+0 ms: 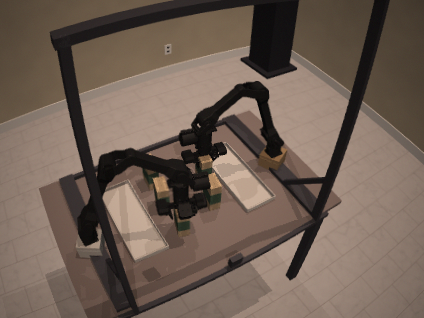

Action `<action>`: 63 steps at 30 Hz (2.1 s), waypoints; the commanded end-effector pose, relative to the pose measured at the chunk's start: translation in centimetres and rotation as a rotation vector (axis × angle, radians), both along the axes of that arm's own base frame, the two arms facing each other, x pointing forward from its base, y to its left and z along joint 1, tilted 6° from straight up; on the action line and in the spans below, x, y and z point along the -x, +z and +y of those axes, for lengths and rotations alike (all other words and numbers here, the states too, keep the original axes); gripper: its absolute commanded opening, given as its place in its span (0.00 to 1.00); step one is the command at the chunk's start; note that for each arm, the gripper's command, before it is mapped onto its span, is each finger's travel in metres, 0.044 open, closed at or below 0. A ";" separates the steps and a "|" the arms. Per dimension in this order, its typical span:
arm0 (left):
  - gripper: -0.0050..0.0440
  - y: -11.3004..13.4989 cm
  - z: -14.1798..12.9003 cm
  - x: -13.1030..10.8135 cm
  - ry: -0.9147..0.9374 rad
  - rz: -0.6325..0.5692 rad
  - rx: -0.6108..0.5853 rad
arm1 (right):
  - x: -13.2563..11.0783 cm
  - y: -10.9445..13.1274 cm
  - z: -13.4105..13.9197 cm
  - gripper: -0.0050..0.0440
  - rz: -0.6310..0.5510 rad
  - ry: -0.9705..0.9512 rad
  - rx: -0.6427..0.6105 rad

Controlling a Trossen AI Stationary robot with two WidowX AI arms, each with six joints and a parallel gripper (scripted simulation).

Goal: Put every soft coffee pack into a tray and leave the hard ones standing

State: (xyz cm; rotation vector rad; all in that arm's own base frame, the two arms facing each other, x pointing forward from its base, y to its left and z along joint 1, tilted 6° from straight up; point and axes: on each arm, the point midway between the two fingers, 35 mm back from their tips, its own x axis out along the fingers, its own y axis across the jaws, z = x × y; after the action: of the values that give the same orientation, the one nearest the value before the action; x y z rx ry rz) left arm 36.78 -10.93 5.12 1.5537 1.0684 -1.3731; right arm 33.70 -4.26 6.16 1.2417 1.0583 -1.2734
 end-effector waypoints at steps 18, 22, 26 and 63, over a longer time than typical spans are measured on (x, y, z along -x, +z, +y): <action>0.32 0.8 -0.2 -0.3 -0.004 -0.024 0.013 | -0.3 0.7 -0.1 0.33 -0.024 0.004 0.003; 0.32 0.8 -0.2 -0.3 -0.004 -0.024 0.013 | -0.3 0.7 -0.1 0.33 -0.024 0.004 0.003; 0.32 0.8 -0.2 -0.3 -0.004 -0.024 0.013 | -0.3 0.7 -0.1 0.84 -0.024 0.004 0.003; 0.83 0.8 -0.2 -0.3 -0.004 -0.024 0.013 | -0.2 2.3 0.1 0.84 -0.024 0.004 0.003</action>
State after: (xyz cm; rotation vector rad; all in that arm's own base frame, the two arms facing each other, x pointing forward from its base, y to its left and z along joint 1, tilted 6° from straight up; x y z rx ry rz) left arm 36.72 -10.91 5.00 1.5528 1.0710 -1.3760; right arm 33.58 -4.25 6.19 1.2381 1.0645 -1.2790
